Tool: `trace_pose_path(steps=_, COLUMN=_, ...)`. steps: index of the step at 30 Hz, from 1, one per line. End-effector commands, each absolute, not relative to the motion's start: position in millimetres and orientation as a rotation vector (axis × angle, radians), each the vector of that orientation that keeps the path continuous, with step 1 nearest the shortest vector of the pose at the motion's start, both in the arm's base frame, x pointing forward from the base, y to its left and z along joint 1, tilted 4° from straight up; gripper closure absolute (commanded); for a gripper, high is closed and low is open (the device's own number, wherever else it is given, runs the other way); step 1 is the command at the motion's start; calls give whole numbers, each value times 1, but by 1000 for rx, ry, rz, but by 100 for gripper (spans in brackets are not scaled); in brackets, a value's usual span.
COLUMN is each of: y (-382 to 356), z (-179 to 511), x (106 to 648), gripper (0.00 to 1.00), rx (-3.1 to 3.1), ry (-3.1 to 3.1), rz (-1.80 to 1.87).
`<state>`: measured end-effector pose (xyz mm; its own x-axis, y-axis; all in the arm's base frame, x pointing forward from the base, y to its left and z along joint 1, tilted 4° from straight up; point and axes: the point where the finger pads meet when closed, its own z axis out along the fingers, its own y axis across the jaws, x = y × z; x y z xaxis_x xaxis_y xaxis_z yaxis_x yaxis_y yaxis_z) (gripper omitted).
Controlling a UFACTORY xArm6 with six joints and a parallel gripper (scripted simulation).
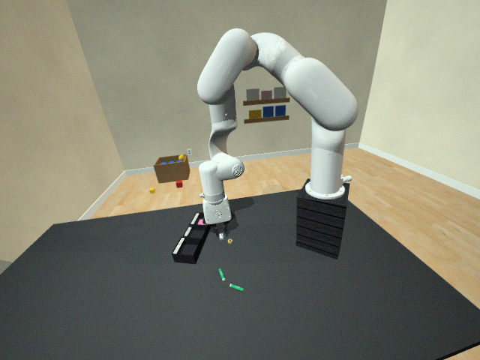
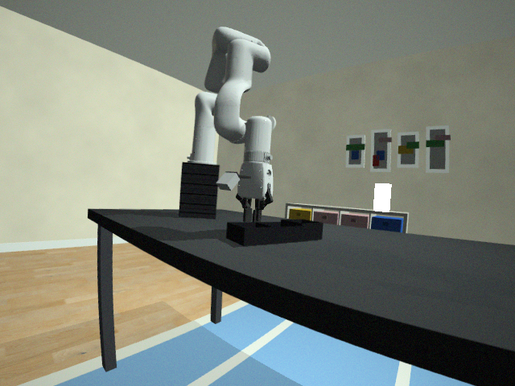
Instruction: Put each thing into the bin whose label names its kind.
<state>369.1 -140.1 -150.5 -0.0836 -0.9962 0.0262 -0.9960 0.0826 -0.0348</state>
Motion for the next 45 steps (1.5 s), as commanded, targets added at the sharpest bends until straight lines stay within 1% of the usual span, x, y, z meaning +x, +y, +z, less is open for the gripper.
trace_pose_path(steps=1, y=-142, z=-164, x=373, gripper=71, rx=-2124, ry=2310, rz=-117)
trace_pose_path(steps=29, y=-142, z=-176, x=373, gripper=71, rx=-2124, ry=2310, rz=-117)
trace_pose_path(steps=30, y=-142, z=-176, x=373, gripper=100, rx=-2124, ry=2310, rz=-117)
trace_pose_path(steps=45, y=-142, z=-176, x=373, gripper=100, rx=-2124, ry=2310, rz=-117)
